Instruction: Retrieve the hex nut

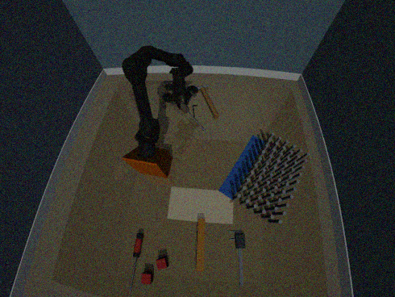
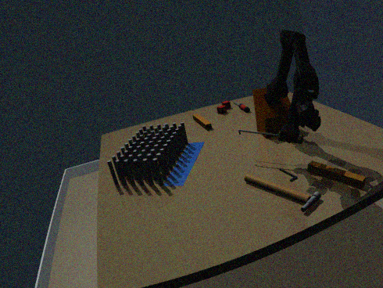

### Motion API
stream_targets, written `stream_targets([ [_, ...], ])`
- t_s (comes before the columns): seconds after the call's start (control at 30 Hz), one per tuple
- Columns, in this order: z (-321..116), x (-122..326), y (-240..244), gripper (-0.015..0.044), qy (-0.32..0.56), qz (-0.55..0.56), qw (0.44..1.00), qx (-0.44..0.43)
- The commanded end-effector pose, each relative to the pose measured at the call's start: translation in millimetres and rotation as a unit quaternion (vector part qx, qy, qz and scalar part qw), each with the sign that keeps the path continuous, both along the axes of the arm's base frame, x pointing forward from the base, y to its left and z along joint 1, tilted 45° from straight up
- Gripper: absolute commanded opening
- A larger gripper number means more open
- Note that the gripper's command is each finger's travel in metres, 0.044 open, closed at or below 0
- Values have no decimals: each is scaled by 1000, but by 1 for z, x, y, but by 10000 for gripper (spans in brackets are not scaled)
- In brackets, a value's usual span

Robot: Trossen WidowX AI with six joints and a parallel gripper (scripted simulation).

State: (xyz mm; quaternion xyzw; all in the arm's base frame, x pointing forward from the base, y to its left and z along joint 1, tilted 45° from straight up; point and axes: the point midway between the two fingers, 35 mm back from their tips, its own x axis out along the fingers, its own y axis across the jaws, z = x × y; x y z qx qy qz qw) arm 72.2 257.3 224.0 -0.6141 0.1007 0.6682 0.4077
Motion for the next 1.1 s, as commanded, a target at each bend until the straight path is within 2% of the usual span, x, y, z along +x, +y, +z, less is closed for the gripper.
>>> stream_targets([
  [0.0,7,-14,-1,0,-2,-11,1000,0],
  [1.07,51,-106,-24,0,3,-69,997,44],
])
